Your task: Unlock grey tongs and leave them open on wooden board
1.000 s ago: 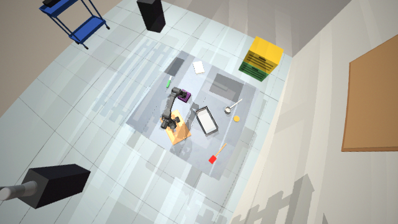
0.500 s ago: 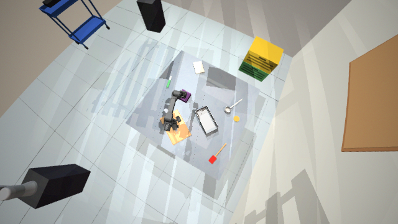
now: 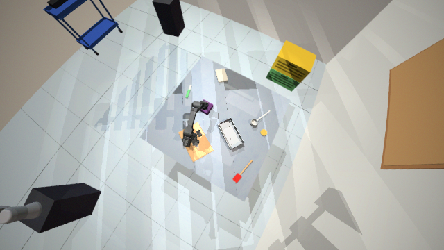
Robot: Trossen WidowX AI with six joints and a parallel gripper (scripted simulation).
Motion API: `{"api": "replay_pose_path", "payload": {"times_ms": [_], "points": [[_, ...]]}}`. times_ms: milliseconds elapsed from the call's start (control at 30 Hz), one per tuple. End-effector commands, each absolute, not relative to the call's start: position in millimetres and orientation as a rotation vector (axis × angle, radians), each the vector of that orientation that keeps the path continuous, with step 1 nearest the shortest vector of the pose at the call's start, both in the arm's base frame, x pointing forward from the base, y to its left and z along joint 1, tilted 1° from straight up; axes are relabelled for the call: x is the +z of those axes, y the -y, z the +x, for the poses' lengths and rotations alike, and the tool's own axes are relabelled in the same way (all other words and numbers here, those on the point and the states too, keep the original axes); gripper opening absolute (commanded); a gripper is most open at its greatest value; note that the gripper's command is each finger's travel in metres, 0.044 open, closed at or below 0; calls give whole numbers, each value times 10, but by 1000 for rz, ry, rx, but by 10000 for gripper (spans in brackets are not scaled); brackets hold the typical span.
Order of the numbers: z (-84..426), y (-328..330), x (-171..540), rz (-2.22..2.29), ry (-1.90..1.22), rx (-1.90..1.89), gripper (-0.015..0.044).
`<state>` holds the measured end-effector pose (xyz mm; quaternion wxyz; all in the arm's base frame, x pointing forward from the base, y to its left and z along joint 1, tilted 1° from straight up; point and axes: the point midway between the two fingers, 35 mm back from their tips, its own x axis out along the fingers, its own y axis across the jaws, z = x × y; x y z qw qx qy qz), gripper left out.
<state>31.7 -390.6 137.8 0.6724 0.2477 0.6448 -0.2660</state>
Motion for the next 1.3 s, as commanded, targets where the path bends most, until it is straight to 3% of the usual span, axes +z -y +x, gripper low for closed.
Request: {"api": "replay_pose_path", "payload": {"times_ms": [0, 1267], "points": [[311, 3924, 1310, 552, -1458, -600, -150], [326, 3964, 684, 552, -1457, -600, -150]]}}
